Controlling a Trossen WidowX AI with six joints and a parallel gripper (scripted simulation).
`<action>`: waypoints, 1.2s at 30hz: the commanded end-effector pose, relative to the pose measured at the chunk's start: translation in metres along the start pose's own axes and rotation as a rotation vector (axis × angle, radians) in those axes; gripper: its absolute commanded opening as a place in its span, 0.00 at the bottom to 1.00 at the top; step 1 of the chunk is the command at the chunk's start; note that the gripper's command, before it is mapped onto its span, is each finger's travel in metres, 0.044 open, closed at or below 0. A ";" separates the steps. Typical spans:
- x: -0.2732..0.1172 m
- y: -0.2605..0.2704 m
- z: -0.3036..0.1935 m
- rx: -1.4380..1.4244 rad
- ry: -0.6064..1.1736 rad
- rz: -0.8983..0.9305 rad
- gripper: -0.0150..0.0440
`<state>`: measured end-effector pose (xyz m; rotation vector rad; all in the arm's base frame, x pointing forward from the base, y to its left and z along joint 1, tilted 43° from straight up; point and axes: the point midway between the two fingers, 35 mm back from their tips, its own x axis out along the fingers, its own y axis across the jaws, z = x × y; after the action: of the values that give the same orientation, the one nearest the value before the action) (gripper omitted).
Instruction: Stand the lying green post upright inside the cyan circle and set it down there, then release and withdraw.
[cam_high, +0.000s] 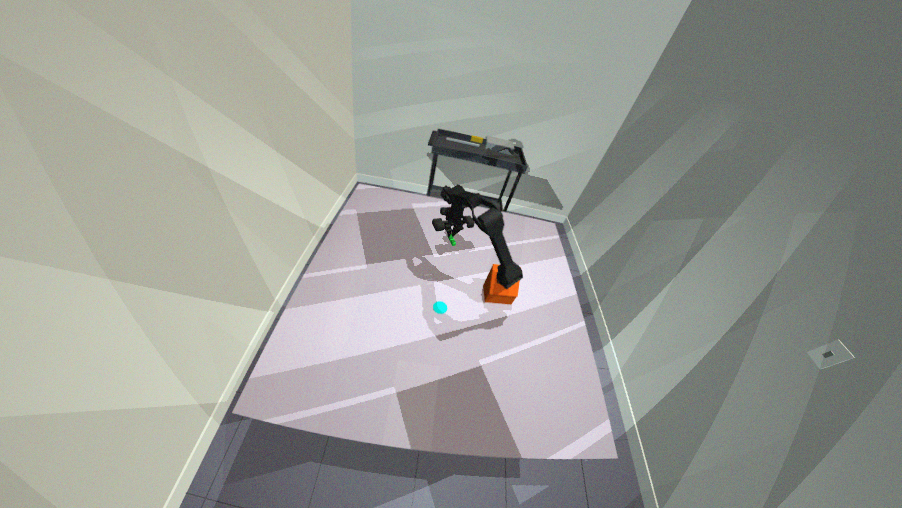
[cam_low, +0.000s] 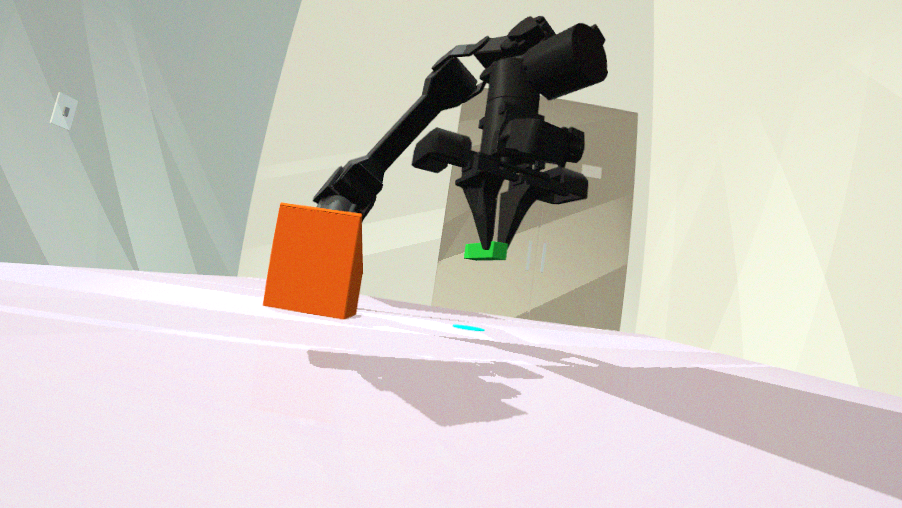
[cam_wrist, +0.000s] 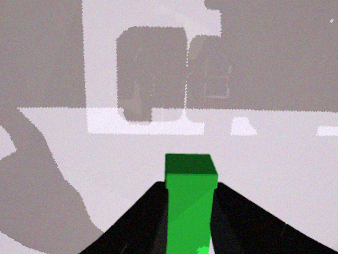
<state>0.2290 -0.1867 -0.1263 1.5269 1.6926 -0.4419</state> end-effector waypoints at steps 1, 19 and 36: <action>-0.012 -0.001 -0.001 -0.008 -0.003 -0.004 0.29; -0.025 0.037 -0.033 -0.117 -0.023 -0.013 0.29; -0.034 0.072 -0.075 -0.240 -0.037 -0.018 0.29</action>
<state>0.2687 -0.1488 -0.0459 1.3418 1.6687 -0.2944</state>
